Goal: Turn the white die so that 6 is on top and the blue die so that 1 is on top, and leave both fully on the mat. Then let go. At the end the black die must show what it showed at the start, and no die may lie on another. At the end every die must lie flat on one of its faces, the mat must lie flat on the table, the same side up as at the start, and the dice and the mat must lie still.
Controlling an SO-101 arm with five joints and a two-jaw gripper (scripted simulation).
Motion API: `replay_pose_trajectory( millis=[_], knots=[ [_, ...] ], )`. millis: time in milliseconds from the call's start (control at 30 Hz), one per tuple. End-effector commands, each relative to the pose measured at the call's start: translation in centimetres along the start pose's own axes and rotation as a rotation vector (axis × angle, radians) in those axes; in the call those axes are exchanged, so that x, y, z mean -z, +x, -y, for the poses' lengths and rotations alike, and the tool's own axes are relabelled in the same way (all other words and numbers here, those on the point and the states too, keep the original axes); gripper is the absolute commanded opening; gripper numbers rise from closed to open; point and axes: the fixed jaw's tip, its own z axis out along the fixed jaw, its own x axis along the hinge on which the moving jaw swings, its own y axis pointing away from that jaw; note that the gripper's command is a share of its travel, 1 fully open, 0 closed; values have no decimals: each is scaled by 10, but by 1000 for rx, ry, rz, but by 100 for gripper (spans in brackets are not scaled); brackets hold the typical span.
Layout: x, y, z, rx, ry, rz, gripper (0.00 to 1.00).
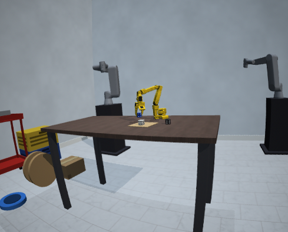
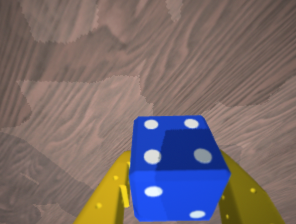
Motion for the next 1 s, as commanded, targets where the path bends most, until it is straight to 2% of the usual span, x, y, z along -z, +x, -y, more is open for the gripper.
replay_pose_trajectory(
  millis=[0,967],
  knots=[
    [1,1,2,-4,17,1,0],
    [-10,1,2,-4,17,1,0]
  ],
)
